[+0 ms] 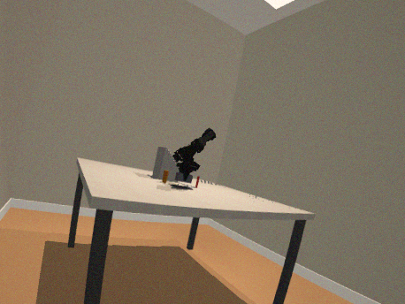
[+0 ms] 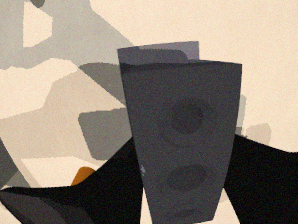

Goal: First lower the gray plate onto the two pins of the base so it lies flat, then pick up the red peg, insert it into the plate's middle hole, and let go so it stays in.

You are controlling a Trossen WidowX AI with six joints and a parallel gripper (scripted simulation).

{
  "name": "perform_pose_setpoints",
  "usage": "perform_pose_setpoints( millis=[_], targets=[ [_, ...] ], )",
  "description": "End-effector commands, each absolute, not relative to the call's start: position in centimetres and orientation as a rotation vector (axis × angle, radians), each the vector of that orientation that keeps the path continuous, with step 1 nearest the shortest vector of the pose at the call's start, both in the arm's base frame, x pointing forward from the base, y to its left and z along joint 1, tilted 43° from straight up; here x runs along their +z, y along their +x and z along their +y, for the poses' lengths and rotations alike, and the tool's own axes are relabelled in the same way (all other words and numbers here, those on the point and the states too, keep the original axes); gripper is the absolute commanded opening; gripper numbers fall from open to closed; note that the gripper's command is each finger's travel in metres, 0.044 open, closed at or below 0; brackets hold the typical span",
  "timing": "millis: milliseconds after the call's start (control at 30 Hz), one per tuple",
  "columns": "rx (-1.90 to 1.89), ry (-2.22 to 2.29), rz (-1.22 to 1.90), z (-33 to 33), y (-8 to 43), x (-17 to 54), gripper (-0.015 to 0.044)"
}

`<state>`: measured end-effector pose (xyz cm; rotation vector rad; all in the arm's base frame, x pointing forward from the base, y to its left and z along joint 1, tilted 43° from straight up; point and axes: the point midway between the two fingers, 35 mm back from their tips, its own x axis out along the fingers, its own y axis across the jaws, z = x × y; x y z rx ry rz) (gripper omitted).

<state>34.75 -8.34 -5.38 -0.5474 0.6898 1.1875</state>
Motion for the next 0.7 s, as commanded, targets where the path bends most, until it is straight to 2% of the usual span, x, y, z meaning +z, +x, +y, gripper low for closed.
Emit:
perform_pose_setpoints(
  millis=[0,667],
  targets=[
    [1.189,-0.54,0.691,-7.9,34.8,-5.7,0.0],
    [1.186,-0.545,0.687,-6.9,35.2,-6.9,0.0]
  ],
)
